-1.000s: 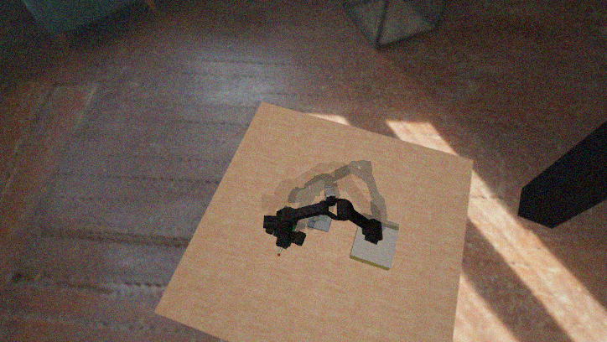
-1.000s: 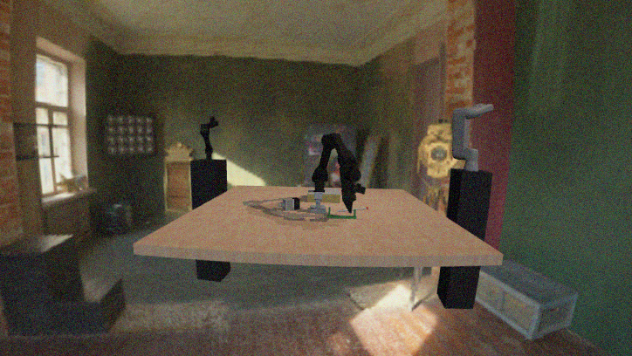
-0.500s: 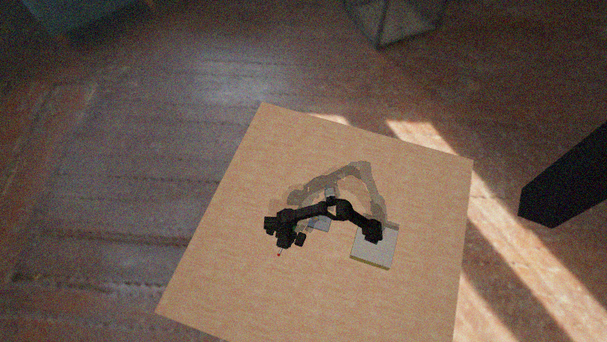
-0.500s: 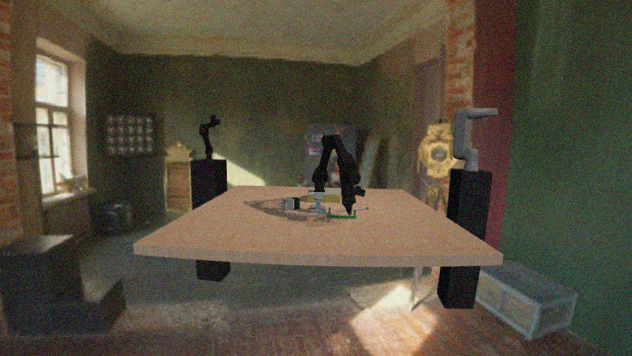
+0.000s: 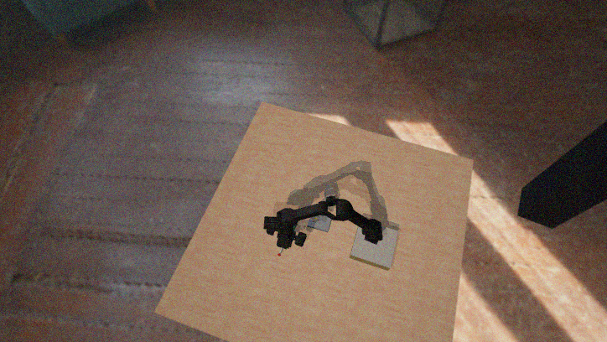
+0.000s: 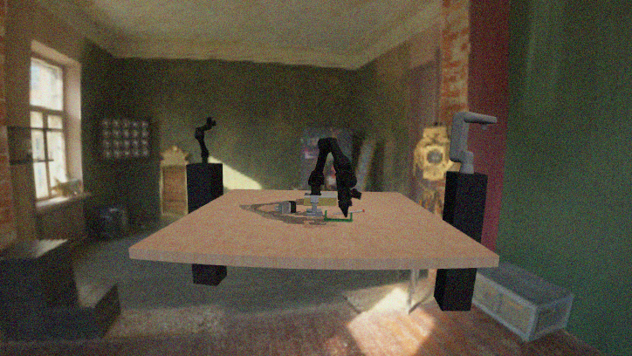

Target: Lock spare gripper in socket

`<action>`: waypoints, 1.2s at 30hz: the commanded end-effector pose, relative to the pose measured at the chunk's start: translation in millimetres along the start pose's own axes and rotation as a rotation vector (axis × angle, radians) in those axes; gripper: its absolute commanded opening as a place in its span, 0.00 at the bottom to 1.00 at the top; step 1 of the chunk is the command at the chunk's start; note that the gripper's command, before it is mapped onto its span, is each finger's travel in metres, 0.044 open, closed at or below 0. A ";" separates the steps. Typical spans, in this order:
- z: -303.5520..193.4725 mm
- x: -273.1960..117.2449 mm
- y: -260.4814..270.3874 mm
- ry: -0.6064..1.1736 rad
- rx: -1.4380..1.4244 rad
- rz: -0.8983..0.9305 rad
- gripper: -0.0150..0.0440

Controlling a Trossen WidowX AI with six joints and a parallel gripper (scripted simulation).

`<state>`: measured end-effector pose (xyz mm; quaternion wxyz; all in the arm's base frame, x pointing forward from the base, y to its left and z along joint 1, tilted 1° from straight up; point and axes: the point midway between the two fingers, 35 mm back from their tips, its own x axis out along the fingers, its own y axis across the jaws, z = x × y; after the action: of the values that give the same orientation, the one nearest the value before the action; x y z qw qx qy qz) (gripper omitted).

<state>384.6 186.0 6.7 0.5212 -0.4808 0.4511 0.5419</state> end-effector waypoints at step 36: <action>-37.7 -40.4 -1.1 0.014 0.003 0.025 0.25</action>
<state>386.7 150.5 37.2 0.5116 -0.4761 0.4636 0.5446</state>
